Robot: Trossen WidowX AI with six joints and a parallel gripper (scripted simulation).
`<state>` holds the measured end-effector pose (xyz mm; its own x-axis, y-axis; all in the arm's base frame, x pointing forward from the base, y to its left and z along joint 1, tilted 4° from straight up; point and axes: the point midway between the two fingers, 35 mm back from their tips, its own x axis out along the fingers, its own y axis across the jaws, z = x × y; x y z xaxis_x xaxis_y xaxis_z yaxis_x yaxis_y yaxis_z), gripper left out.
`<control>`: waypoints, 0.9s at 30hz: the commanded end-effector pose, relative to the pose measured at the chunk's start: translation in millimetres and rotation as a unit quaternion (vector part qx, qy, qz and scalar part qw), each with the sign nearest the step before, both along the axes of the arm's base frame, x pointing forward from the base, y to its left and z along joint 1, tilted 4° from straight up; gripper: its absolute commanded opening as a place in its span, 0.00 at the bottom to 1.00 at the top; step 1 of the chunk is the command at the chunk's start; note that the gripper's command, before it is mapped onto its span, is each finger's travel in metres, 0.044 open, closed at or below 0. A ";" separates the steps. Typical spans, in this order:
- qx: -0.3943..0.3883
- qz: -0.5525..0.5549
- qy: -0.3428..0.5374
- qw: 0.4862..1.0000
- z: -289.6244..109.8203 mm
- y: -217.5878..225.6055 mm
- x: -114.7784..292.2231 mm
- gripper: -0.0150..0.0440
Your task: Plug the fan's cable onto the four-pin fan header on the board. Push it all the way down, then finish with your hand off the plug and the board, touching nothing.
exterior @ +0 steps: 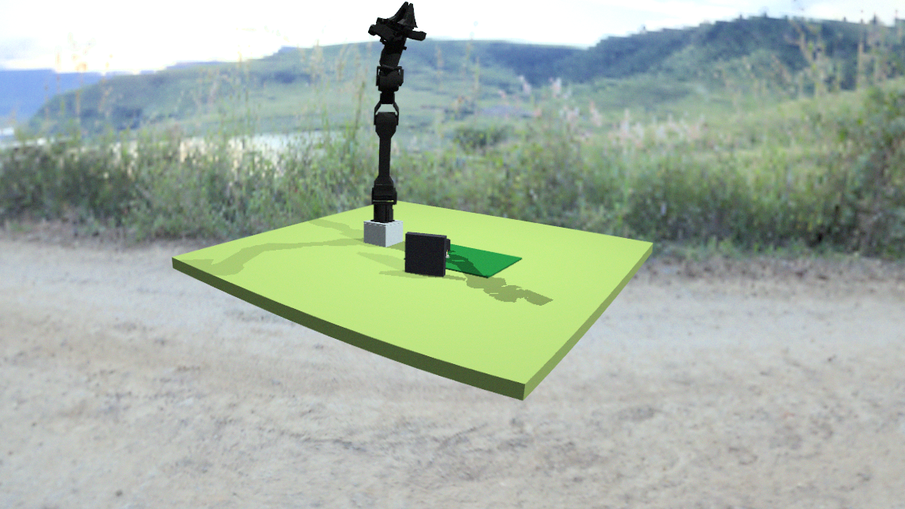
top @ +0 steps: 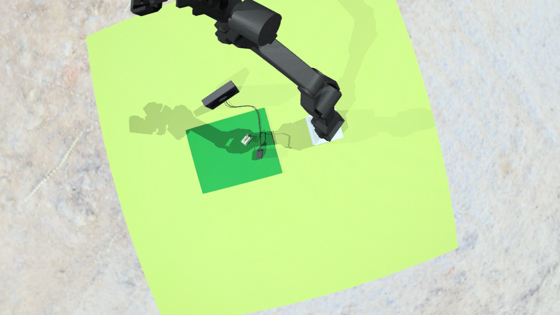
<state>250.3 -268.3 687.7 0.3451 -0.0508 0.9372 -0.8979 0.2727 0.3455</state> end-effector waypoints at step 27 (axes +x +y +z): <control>0.382 0.127 0.454 0.795 -256.4 59.0 215.2 1.00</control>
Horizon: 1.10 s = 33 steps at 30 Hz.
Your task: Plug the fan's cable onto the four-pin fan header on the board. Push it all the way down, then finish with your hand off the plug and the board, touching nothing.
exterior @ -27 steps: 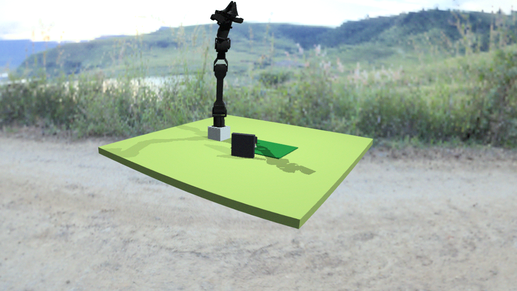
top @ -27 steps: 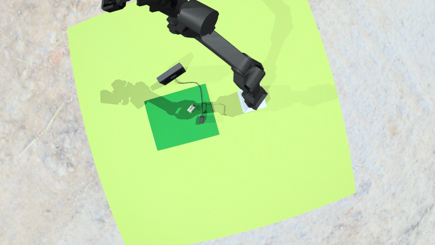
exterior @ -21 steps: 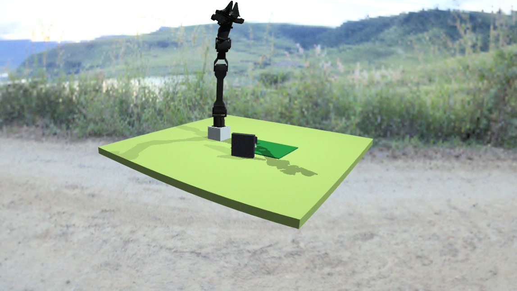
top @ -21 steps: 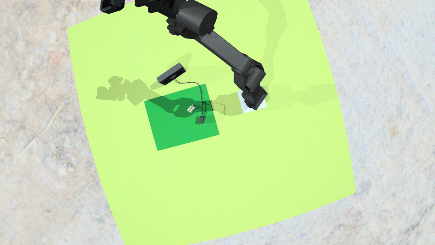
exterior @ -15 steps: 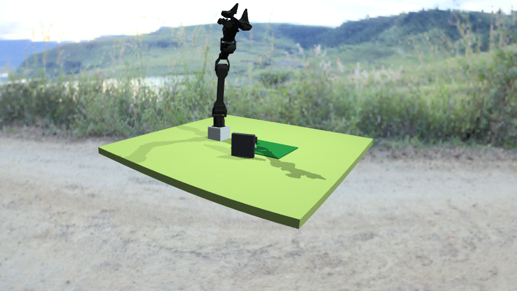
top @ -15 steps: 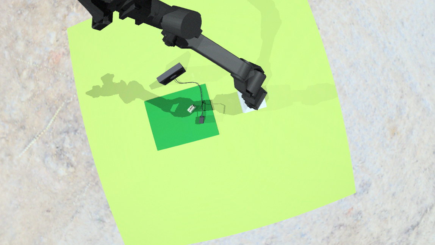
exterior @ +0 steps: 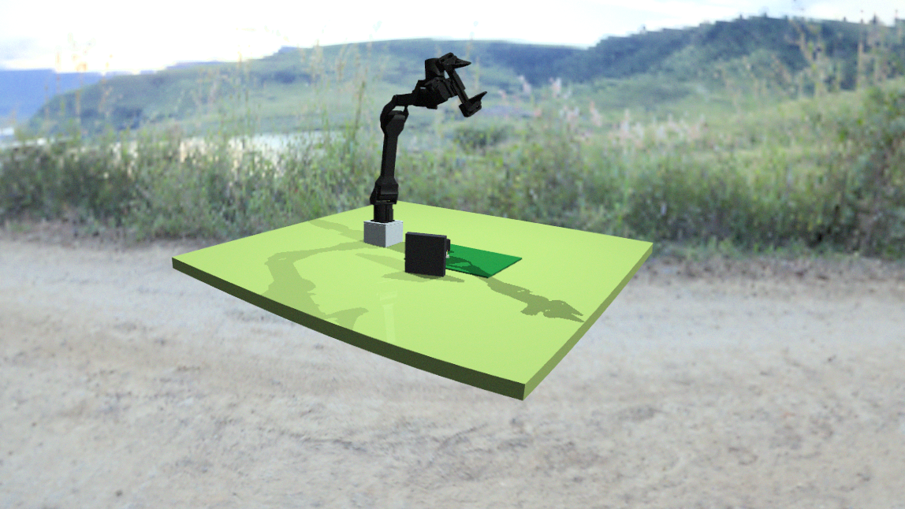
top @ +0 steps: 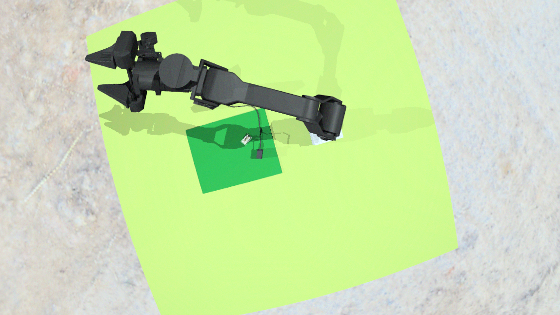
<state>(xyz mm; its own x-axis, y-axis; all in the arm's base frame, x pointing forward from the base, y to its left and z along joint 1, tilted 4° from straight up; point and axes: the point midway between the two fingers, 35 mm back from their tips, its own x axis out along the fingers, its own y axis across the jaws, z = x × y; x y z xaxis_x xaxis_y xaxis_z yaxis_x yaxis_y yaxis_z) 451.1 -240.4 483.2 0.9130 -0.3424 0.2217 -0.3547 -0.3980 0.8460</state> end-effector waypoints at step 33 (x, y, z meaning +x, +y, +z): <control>0.119 0.165 0.773 0.601 -361.9 268.5 -200.6 1.00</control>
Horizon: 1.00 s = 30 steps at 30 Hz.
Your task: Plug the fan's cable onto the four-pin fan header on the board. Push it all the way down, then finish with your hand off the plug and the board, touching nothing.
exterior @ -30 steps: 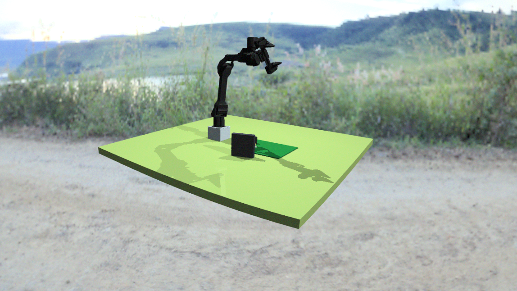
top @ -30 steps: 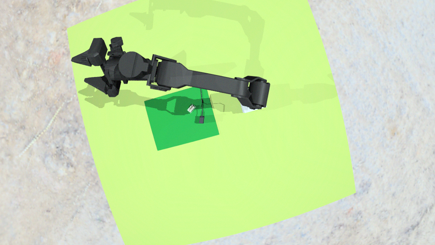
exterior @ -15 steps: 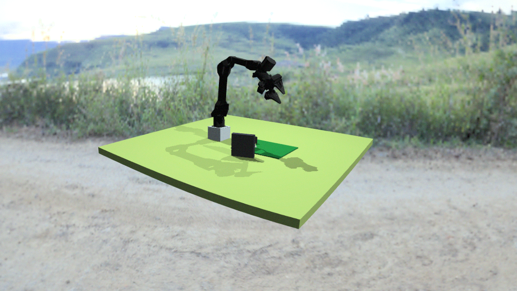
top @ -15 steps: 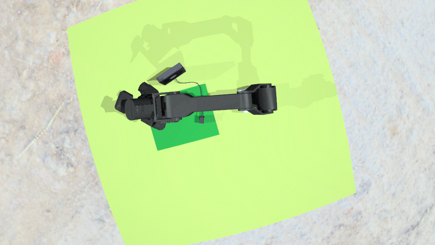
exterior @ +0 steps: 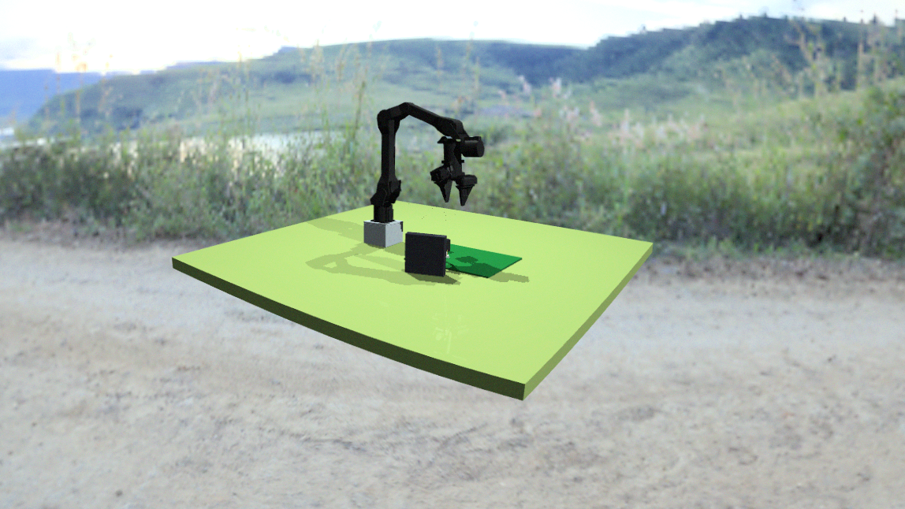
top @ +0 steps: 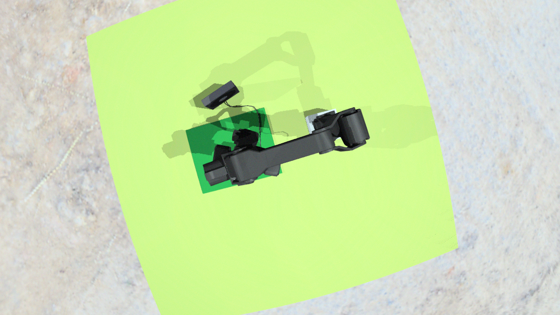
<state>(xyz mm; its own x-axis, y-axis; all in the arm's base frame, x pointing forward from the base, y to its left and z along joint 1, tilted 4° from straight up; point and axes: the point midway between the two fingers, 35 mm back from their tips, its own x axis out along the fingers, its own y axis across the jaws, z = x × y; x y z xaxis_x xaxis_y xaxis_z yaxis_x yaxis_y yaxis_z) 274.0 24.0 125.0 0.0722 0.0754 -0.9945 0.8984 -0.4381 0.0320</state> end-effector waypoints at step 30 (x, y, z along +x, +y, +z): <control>-0.008 0.018 0.040 0.999 -104.0 10.1 -24.8 1.00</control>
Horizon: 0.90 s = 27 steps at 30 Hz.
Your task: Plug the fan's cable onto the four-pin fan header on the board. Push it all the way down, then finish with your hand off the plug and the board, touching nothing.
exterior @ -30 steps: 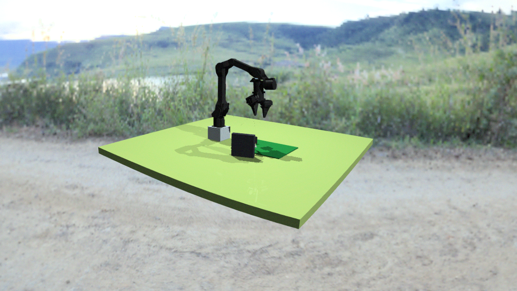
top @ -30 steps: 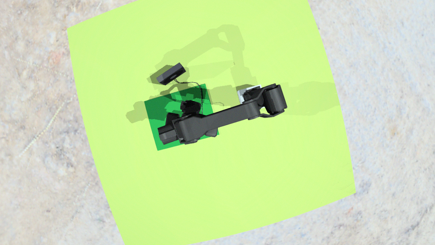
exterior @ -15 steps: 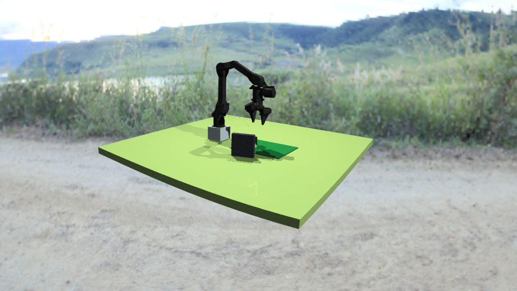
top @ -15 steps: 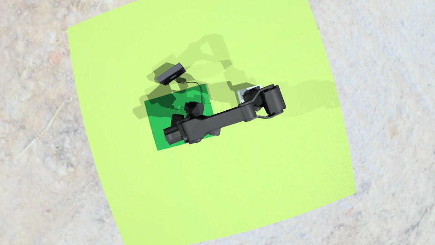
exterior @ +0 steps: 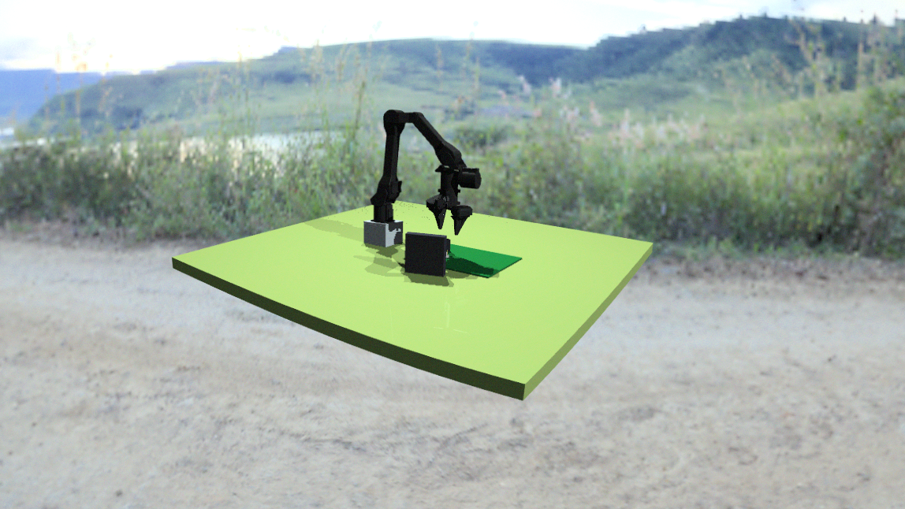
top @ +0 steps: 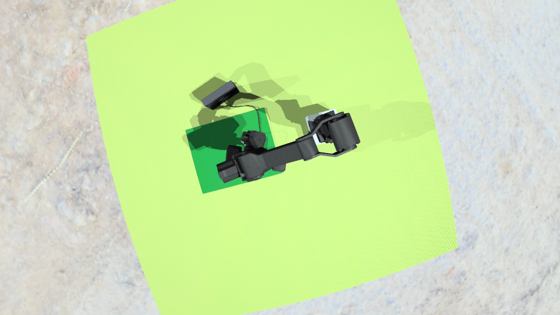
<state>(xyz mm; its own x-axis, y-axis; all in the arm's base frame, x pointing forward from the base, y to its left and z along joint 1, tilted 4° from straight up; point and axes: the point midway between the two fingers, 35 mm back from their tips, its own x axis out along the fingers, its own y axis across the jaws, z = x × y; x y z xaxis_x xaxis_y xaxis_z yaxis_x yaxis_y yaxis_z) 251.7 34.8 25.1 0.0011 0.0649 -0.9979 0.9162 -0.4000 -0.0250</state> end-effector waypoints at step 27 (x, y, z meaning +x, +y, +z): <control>-0.002 -0.003 0.006 1.000 -44.0 1.8 -2.3 1.00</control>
